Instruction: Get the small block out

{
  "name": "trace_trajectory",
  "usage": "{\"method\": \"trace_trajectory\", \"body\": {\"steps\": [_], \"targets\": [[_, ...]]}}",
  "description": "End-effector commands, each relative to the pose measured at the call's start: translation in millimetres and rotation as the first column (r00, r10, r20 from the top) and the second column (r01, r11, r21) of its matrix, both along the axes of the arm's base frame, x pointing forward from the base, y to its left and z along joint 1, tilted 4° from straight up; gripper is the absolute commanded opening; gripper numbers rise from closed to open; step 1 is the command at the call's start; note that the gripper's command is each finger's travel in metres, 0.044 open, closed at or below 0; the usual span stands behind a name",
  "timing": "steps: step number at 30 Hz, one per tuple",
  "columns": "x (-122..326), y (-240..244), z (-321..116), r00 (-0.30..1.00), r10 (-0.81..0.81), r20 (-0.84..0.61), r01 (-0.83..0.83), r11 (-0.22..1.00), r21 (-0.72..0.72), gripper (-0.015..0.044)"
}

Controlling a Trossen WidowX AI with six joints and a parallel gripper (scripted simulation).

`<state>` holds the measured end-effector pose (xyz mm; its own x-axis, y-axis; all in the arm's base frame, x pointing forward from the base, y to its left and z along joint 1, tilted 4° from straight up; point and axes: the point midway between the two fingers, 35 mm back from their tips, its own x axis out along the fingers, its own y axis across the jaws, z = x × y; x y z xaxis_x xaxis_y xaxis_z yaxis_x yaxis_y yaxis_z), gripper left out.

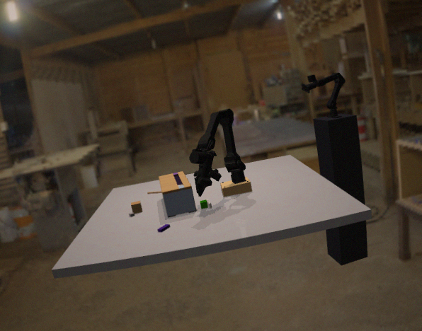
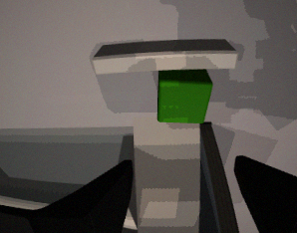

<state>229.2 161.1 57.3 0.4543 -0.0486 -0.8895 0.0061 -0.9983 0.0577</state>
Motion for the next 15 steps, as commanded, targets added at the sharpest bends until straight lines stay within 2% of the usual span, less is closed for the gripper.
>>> {"method": "trace_trajectory", "body": {"steps": [1,15], "targets": [[1,1,-3,1.0,0.005,0.002,-0.005,1.0,0.008,0.0285],[3,2,-26,1.0,0.005,0.003,-0.005,1.0,0.008,0.0285]]}}
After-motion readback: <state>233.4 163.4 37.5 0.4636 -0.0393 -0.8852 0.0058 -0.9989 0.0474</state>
